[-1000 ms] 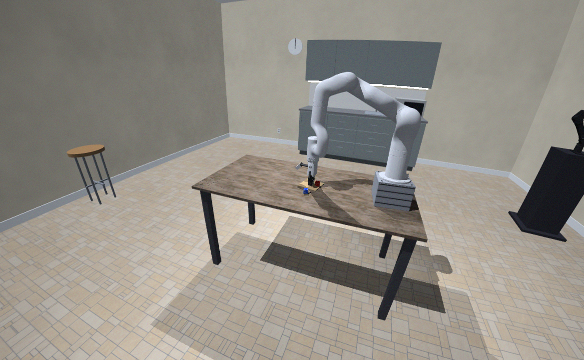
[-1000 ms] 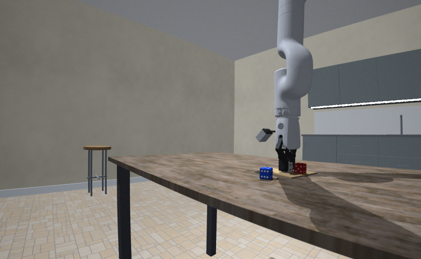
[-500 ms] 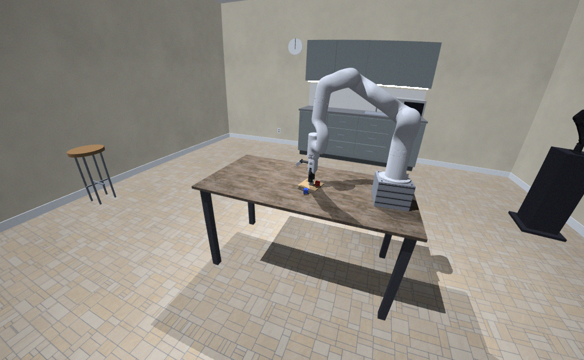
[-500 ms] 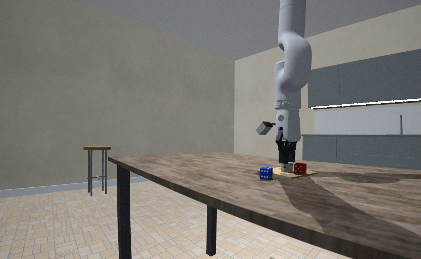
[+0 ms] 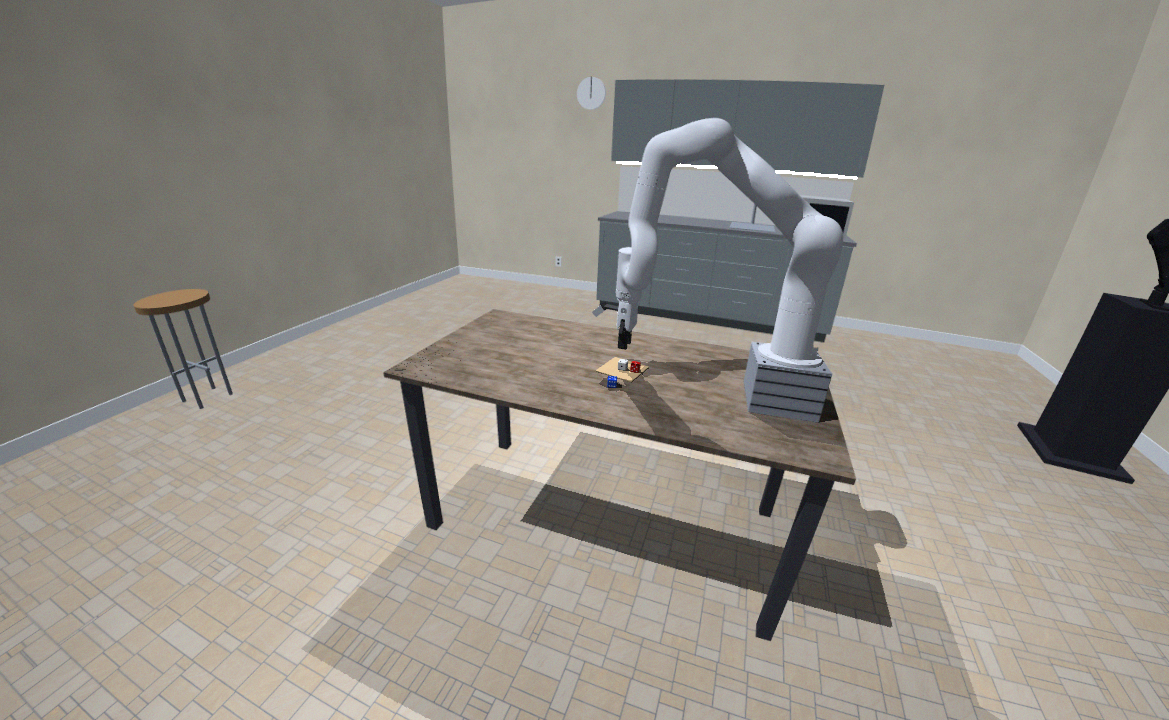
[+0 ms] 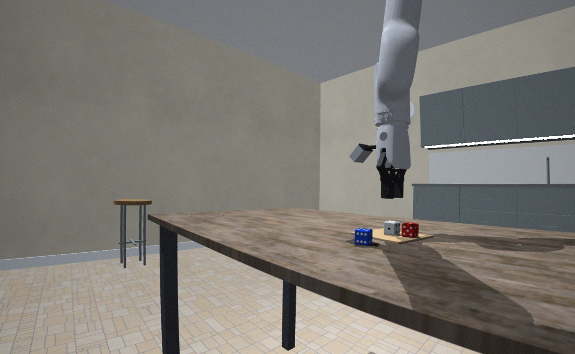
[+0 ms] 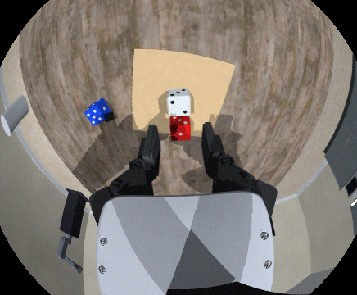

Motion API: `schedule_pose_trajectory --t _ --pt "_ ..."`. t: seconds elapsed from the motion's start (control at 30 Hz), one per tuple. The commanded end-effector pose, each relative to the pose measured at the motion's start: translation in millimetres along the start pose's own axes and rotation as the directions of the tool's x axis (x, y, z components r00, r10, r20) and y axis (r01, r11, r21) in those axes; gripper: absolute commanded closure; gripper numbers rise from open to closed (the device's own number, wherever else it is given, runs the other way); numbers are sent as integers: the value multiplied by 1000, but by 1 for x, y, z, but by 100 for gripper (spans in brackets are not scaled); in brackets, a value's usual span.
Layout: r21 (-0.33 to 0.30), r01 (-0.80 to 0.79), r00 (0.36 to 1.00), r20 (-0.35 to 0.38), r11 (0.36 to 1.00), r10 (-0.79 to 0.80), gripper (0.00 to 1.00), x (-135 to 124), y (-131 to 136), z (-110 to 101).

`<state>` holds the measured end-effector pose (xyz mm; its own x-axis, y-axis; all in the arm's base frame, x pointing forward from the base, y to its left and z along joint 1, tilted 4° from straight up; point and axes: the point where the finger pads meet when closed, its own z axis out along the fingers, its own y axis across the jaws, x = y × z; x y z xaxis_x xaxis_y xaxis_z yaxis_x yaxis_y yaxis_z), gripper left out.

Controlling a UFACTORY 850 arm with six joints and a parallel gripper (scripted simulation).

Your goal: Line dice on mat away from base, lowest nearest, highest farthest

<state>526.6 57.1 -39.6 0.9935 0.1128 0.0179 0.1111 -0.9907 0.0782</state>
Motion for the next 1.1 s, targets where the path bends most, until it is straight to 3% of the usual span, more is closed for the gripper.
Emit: schedule_pose_trajectory --t 0.0,0.73,0.77,0.83,0.87,0.9,0.97,1.0,1.03,1.07 --pt "11 1 1000 11 1000 -1 0 1 0 -7" --pt "11 4 1000 11 1000 -4 0 1 -1 -7" --pt "12 21 1000 11 1000 -21 0 2 -10 -6" --pt "13 105 994 10 994 -105 0 3 -52 -4" --pt "13 105 994 10 994 -105 0 3 -52 -4" --pt "13 158 987 9 987 -158 0 2 -79 -2" --pt "13 158 987 9 987 -158 0 2 -79 -2" --pt "13 206 978 8 978 -206 0 0 -104 -1" --pt "13 206 978 8 978 -206 0 0 -104 -1" --pt "14 240 971 7 971 -240 0 -2 -121 0"
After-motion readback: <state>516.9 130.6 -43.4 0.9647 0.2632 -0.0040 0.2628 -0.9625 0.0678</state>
